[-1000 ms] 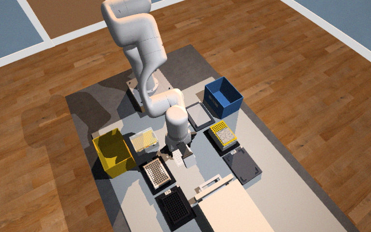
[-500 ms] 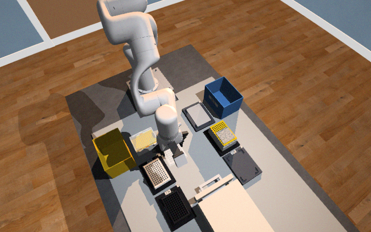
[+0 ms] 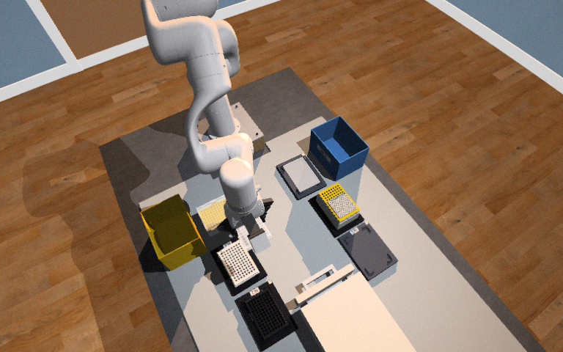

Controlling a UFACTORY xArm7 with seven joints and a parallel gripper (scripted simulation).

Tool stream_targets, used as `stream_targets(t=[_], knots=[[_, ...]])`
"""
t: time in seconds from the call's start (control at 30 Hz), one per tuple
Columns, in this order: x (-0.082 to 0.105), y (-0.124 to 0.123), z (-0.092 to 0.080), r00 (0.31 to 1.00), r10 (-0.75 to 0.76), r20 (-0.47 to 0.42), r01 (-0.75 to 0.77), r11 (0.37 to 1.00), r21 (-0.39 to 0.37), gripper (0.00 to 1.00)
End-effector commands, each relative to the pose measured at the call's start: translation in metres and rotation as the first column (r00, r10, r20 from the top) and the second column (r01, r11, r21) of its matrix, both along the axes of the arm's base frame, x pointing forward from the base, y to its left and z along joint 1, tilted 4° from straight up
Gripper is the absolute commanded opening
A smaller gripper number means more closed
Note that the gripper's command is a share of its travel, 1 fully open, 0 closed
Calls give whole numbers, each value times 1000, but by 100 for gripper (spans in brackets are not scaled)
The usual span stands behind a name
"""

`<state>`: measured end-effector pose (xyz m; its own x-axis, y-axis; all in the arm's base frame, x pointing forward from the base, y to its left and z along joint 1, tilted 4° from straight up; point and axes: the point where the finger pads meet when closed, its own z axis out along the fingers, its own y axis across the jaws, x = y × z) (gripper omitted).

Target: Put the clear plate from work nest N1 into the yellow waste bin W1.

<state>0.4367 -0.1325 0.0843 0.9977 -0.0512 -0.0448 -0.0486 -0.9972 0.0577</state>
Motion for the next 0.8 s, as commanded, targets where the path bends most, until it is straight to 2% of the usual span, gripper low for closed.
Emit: stream_targets(t=[0.0,0.77], knots=[[-4,-8,2,1000,-1,5,1,1000,-1,0],[-38,-52,6,1000,-1,4,1,1000,-1,0]])
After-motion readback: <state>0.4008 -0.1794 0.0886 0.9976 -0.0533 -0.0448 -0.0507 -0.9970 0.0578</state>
